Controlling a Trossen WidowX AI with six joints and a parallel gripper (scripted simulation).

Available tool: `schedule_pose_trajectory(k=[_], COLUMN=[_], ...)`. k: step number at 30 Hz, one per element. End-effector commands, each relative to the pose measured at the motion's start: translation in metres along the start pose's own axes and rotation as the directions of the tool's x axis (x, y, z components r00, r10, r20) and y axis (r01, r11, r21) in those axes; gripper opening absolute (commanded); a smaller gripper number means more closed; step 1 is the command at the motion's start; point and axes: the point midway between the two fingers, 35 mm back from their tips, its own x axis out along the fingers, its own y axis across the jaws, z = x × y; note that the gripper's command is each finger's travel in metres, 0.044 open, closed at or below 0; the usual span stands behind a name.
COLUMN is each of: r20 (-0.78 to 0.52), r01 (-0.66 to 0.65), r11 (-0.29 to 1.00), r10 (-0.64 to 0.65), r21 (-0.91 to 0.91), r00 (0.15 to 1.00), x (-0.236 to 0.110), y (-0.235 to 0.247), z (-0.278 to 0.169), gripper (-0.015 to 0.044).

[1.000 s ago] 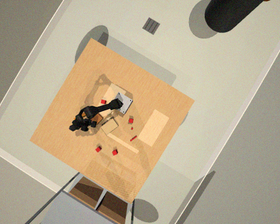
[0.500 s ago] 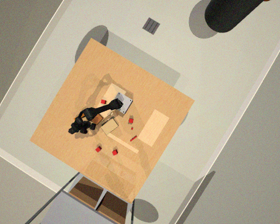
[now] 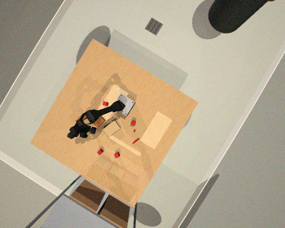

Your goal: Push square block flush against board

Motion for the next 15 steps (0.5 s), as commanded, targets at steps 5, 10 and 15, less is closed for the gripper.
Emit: schedule_pose_trajectory(k=[5, 10, 15], r20=[0.013, 0.012, 0.011], r01=[0.016, 0.014, 0.012], r11=[1.000, 0.988, 0.946], r10=[-0.016, -0.016, -0.017], r21=[0.008, 0.157, 0.325], r00=[1.000, 1.000, 1.000], x=[-0.025, -0.025, -0.025], y=[-0.003, -0.007, -0.010], z=[0.002, -0.010, -0.023], gripper=[0.0000, 0.0000, 0.0000])
